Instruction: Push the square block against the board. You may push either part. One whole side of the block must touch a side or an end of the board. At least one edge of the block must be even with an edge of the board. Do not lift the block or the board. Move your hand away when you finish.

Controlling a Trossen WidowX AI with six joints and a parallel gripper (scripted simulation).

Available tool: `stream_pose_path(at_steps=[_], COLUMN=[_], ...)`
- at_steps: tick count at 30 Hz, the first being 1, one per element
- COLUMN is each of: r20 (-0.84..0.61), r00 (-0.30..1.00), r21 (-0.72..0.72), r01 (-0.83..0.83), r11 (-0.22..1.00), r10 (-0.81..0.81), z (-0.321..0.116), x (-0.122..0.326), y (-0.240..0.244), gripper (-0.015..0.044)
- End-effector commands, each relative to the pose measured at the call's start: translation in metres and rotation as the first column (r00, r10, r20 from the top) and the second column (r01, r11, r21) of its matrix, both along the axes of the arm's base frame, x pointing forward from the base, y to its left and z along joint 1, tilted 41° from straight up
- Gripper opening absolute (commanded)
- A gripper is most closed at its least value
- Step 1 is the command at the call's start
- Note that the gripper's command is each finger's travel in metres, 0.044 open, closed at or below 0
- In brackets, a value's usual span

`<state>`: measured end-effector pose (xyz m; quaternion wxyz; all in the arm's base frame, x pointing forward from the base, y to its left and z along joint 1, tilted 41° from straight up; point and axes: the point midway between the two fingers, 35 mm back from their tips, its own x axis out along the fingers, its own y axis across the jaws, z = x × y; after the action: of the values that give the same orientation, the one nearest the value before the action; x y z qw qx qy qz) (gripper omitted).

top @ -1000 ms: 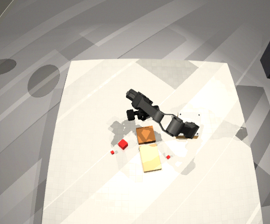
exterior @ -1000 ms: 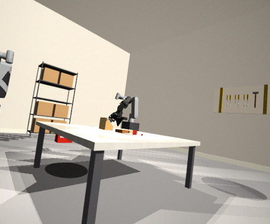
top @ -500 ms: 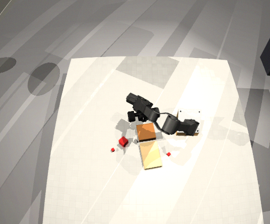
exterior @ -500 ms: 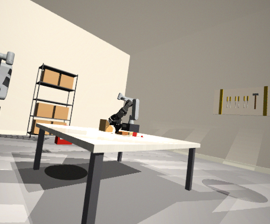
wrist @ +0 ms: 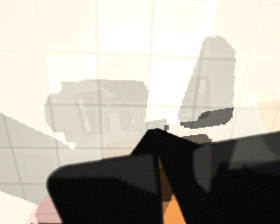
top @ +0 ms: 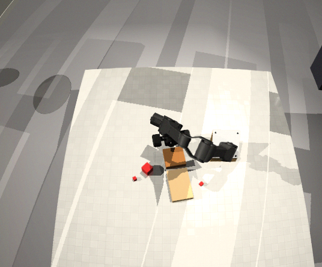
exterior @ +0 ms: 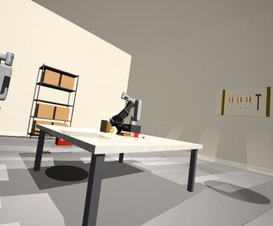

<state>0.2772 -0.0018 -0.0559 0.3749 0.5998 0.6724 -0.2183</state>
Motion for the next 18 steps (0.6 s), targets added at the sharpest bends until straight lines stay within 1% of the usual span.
stream_pose_path(at_steps=[1, 18], r20=[-0.006, -0.006], r00=[1.000, 1.000], r21=[0.005, 0.004], r01=[-0.002, -0.002], r11=[1.000, 1.000], r10=[0.002, 0.002], z=[0.002, 0.011], x=[-0.002, -0.005], y=[0.005, 0.015], gripper=[0.0000, 0.0000])
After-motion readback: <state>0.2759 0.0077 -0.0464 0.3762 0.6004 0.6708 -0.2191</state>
